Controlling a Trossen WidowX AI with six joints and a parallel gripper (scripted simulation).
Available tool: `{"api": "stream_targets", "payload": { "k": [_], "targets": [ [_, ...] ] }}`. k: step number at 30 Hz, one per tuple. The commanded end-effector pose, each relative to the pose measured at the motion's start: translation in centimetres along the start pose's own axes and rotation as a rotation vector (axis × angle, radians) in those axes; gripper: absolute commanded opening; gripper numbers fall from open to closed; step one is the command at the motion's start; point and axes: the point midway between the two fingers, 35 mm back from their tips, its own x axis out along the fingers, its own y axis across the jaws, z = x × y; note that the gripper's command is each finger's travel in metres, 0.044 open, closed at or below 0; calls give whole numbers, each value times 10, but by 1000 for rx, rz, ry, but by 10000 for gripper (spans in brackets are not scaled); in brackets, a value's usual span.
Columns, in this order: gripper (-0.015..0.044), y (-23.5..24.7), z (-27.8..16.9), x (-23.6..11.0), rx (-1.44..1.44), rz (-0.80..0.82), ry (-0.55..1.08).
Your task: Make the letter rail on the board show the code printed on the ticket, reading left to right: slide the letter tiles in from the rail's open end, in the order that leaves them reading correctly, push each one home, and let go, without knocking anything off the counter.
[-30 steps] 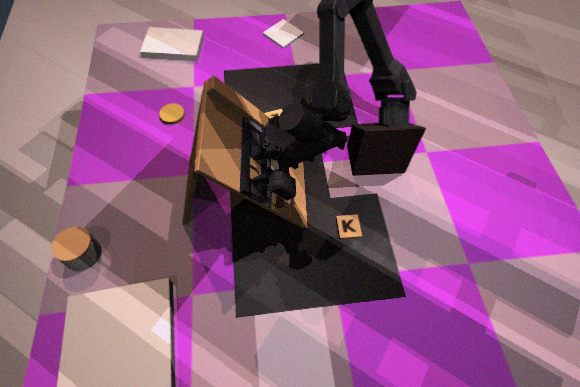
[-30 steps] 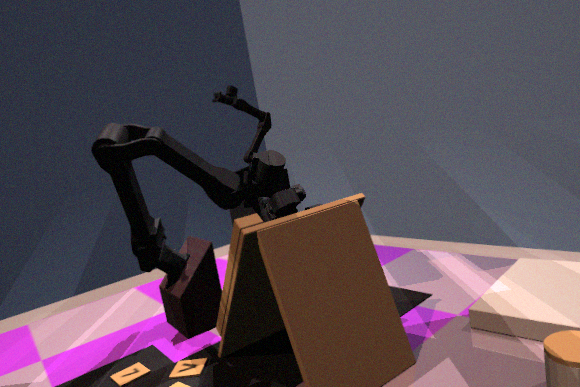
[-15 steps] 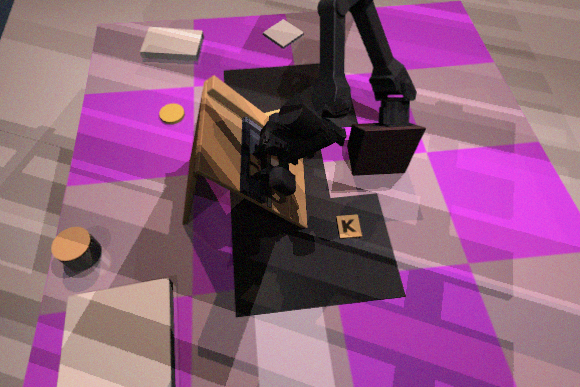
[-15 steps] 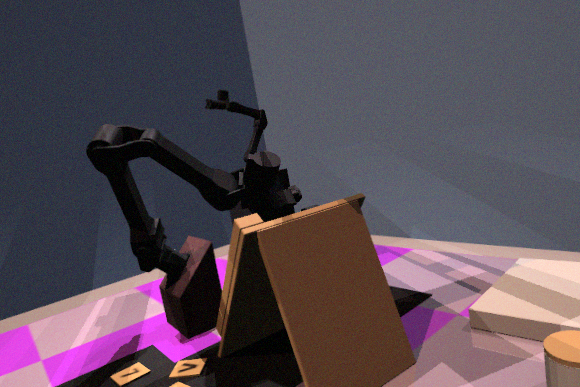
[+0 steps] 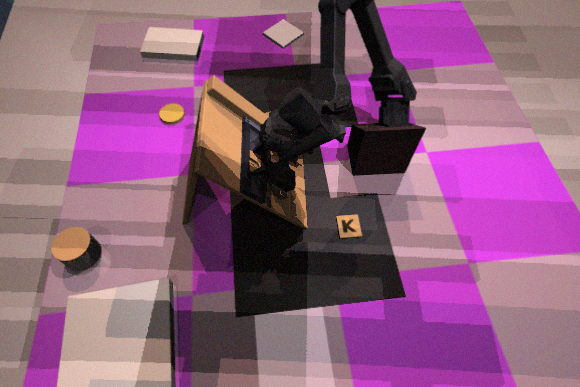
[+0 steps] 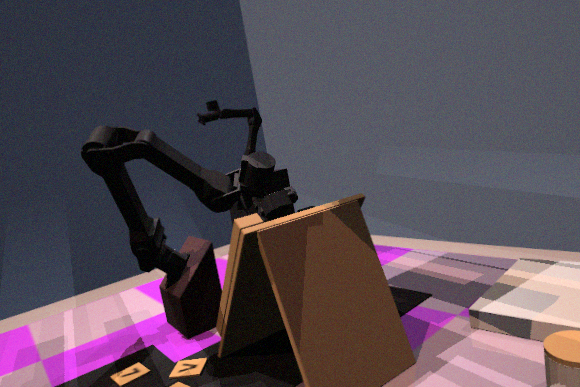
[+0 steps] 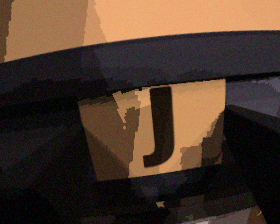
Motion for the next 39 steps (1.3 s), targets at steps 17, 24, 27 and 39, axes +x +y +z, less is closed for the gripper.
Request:
{"api": "stream_targets", "payload": {
  "k": [17,24,27,39],
  "targets": [
    [0,-13,-1,0,-7,2,2],
    [0,-17,-1,0,-7,2,2],
    [0,-19,-1,0,-7,2,2],
    [0,-26,-1,0,-8,2,2]
  ]
}}
